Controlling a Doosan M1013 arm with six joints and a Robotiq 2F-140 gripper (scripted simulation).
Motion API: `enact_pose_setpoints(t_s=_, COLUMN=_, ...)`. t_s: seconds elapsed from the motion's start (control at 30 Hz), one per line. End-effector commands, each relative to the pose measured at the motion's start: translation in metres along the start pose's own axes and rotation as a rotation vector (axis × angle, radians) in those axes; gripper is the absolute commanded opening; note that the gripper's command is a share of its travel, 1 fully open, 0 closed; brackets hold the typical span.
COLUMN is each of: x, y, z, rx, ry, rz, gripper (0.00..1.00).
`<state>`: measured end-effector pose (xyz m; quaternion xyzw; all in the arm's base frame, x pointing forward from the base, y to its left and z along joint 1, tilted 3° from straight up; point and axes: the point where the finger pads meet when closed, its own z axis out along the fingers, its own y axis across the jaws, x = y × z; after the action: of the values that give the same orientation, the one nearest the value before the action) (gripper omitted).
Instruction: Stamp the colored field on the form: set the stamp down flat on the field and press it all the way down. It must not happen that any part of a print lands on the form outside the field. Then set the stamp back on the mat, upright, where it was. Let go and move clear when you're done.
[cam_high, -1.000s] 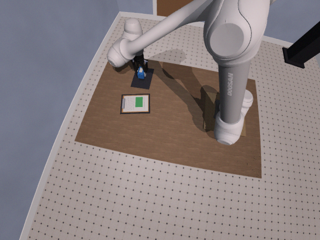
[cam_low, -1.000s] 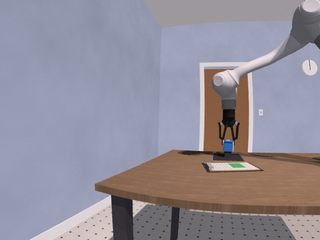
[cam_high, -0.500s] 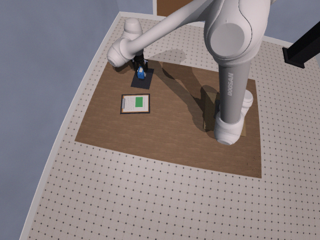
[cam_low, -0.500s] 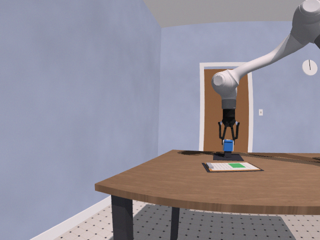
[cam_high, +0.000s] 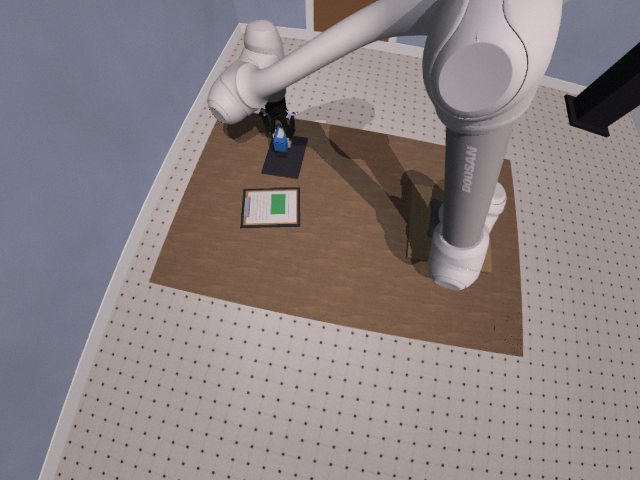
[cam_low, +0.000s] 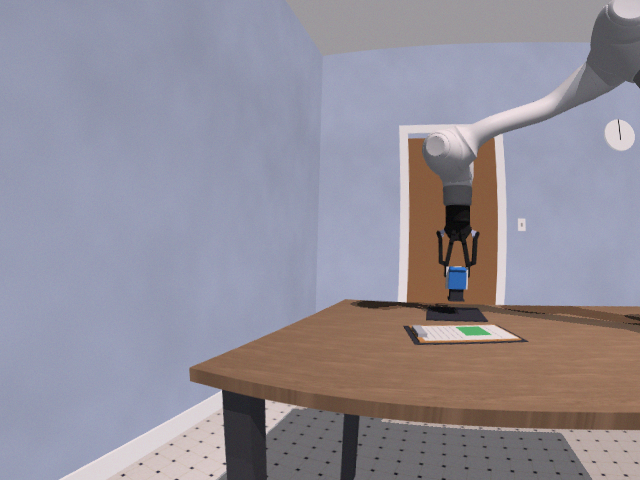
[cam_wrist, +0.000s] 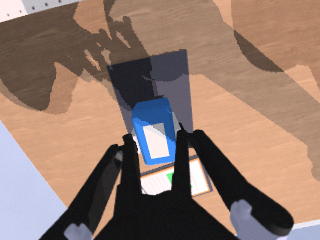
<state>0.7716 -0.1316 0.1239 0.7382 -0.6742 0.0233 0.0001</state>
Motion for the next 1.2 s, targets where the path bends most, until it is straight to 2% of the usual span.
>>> enact_pose_setpoints(t_s=0.0, x=0.0, y=0.0, z=0.0, rx=0.0, ry=0.0, rz=0.0, gripper=0.21)
enact_pose_setpoints(t_s=0.17, x=-0.009, y=-0.001, z=0.0, rx=0.0, ry=0.0, rz=-0.008, gripper=0.21)
enact_pose_setpoints(t_s=0.2, x=-0.027, y=-0.001, z=0.0, rx=0.0, ry=0.0, rz=-0.022, gripper=0.21)
enact_pose_setpoints(t_s=0.27, x=-0.085, y=0.0, z=0.0, rx=0.0, ry=-0.001, rz=-0.074, gripper=0.21)
enact_pose_setpoints(t_s=0.33, x=-0.115, y=0.005, z=0.0, rx=0.0, ry=0.0, rz=-0.139, gripper=0.21)
enact_pose_setpoints(t_s=0.4, x=-0.115, y=0.005, z=0.0, rx=0.0, ry=0.0, rz=-0.139, gripper=0.21)
enact_pose_setpoints(t_s=0.43, x=-0.164, y=0.012, z=0.0, rx=0.0, ry=0.0, rz=-0.169, gripper=0.21)
enact_pose_setpoints(t_s=0.63, x=-0.252, y=0.028, z=-0.001, rx=0.0, ry=0.0, rz=-0.214, gripper=0.21)
enact_pose_setpoints(t_s=1.17, x=-0.255, y=0.028, z=-0.001, rx=0.0, ry=0.0, rz=-0.214, gripper=0.21)
